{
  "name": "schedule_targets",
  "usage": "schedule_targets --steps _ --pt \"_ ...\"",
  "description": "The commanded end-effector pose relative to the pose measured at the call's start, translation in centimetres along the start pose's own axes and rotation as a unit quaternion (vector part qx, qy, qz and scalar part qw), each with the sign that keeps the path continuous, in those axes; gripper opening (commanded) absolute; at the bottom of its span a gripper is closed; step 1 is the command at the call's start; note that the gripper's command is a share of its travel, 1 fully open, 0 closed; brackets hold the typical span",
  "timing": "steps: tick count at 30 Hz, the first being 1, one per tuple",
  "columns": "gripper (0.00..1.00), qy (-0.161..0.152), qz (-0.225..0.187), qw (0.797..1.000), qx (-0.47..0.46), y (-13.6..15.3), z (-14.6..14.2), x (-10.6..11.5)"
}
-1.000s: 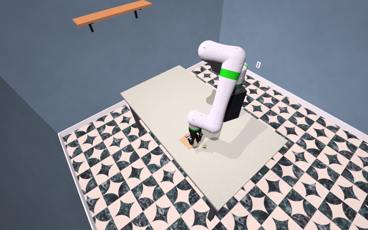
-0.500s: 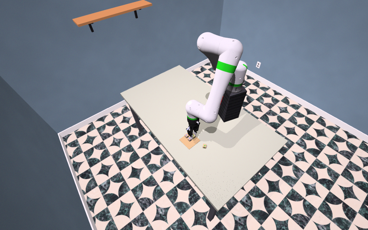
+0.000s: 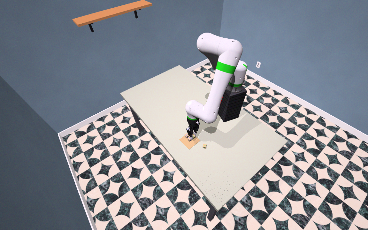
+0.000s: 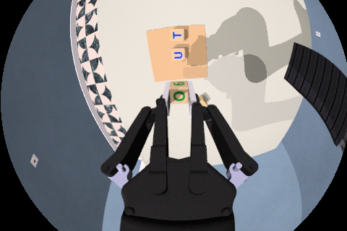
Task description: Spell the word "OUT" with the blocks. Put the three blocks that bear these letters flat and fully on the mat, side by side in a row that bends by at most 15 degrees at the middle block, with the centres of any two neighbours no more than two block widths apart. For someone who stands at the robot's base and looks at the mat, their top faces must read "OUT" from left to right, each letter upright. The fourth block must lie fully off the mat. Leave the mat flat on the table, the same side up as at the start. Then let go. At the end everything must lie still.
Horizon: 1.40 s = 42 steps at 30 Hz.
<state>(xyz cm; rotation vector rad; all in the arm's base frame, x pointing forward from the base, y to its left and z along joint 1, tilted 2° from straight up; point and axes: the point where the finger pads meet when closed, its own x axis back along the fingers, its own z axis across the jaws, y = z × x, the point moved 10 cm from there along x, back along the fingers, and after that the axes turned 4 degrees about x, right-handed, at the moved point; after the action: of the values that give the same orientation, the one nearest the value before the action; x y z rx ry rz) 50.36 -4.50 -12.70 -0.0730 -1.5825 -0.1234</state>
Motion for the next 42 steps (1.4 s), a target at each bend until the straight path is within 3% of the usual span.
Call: schedule_targets --steps 1,12,23,42 --pt "0.16 0.0 0.0 1.0 0.0 0.0 0.0 -0.6" --pt "0.16 0.0 0.0 1.0 0.0 -0.1 0.0 -5.5" --pt "0.16 0.0 0.0 1.0 0.0 -0.1 -0.1 -8.7" --pt "0.16 0.0 0.0 1.0 0.0 -0.1 -0.1 -9.2"
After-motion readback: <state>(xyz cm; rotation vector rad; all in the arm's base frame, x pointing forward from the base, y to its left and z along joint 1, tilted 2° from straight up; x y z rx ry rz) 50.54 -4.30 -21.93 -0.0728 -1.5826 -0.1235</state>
